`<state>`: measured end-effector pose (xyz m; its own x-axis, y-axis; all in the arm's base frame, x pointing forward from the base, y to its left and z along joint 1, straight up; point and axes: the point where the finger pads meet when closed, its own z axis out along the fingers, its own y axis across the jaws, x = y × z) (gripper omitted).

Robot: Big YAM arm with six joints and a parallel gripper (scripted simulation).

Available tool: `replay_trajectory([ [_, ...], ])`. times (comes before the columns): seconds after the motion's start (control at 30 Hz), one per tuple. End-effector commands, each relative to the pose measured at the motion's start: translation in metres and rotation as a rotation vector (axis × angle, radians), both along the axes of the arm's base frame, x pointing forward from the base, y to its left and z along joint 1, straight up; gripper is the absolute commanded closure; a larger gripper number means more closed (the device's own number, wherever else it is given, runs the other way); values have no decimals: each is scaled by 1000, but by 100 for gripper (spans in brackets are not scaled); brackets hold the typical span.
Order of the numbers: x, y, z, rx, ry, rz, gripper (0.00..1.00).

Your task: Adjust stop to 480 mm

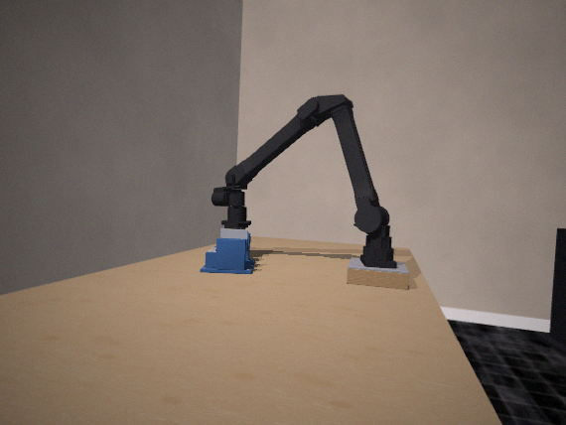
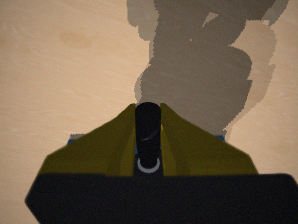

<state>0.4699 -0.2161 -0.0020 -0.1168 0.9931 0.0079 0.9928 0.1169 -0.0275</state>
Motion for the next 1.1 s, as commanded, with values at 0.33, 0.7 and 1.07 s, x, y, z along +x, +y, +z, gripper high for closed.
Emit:
replay_trajectory([
  [0.33, 56, -1, 26, -29, -89, 7, 94],
  [0.7, 56, 0, 31, -25, -80, 7, 94],
  [1.07, 58, 0, 49, -34, -100, 7, 94],
])
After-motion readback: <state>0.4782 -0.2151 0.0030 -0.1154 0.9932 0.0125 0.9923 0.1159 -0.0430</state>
